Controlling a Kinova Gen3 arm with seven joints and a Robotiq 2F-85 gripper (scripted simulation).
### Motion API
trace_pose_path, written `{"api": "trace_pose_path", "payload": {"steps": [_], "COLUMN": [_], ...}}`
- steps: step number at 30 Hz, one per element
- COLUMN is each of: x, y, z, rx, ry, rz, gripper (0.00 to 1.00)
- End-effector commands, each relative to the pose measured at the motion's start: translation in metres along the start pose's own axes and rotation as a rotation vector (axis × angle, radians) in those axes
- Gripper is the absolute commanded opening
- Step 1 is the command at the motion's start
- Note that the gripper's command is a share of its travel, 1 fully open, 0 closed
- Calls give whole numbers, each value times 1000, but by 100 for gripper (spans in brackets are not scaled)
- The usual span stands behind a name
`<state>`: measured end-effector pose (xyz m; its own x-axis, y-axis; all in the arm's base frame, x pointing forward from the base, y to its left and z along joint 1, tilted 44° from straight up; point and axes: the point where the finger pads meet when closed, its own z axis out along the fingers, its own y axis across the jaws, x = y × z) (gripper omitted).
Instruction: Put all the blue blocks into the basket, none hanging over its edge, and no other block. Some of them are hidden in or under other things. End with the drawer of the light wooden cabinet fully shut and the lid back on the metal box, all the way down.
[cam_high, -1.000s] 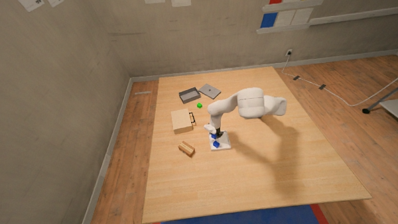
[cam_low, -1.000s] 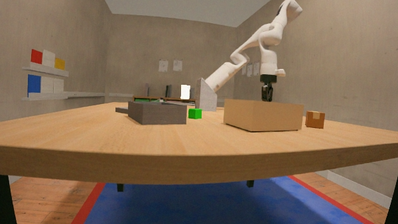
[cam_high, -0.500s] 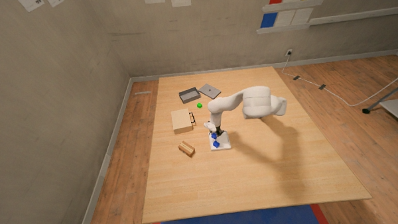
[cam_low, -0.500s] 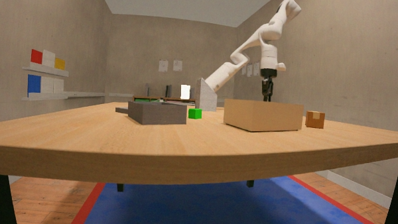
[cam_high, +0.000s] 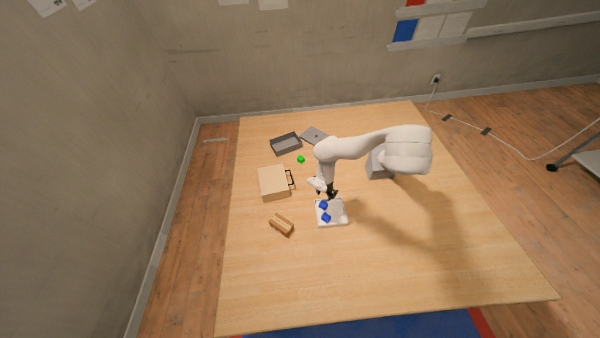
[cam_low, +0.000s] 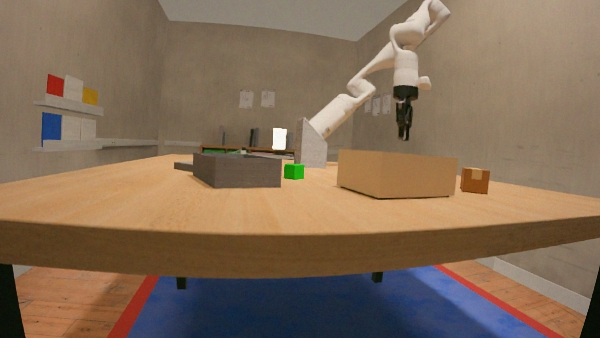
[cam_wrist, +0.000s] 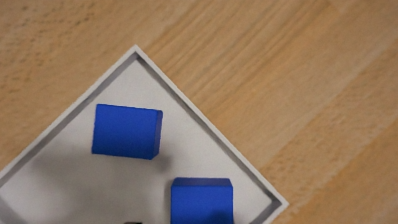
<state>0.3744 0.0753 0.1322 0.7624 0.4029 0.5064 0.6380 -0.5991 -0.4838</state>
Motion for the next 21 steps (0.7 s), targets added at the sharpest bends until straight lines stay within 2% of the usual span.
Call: {"api": "trace_pose_path", "payload": {"steps": [1, 13, 21], "x": [0, 0, 0], "y": [0, 0, 0], "z": [-14, -46, -56], "rx": [0, 0, 0], "ry": [1, 1, 1], "rz": [0, 0, 0], "gripper": [61, 61, 61]}}
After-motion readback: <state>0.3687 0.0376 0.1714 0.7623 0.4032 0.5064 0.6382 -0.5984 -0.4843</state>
